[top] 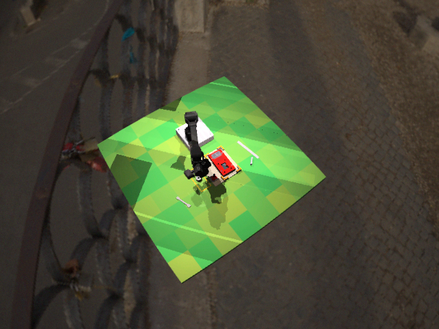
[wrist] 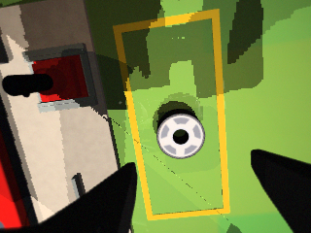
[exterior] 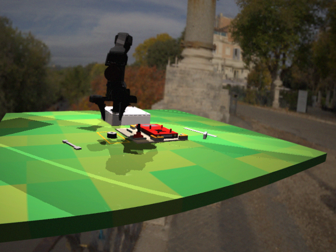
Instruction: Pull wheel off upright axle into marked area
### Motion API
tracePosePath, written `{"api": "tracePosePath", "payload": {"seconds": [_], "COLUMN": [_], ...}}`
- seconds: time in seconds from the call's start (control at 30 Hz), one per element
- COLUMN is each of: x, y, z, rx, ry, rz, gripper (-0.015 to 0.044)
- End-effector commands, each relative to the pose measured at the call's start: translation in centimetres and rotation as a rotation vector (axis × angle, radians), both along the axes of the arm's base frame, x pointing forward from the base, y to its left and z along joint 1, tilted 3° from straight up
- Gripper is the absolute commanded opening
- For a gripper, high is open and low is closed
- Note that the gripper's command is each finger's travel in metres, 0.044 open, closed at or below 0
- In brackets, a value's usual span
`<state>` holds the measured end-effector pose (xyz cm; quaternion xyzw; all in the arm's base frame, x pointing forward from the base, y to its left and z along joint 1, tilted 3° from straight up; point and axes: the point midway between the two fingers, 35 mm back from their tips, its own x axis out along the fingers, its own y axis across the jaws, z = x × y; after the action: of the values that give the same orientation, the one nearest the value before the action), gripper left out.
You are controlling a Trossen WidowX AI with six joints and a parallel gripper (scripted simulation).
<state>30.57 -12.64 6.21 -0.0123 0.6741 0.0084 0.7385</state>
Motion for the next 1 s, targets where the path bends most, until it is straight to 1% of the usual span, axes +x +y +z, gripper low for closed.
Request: {"api": "tracePosePath", "payload": {"seconds": [0.0, 0.07, 0.1, 0.27, 0.97], "x": [-1.5, -3.4, -4.4, -8.7, -8.9], "y": [0.6, 1.3, 1.7, 3.4, 3.4], "z": [0.4, 1.7, 2.3, 4.2, 4.2], "rx": [0.008, 0.009, 0.009, 0.012, 0.012], "ry": [0.017, 0.017, 0.018, 0.019, 0.019], "rz": [0.001, 0.002, 0.002, 0.004, 0.004], "gripper": [0.0379, 0.0431, 0.0440, 0.0440, 0.0440]}}
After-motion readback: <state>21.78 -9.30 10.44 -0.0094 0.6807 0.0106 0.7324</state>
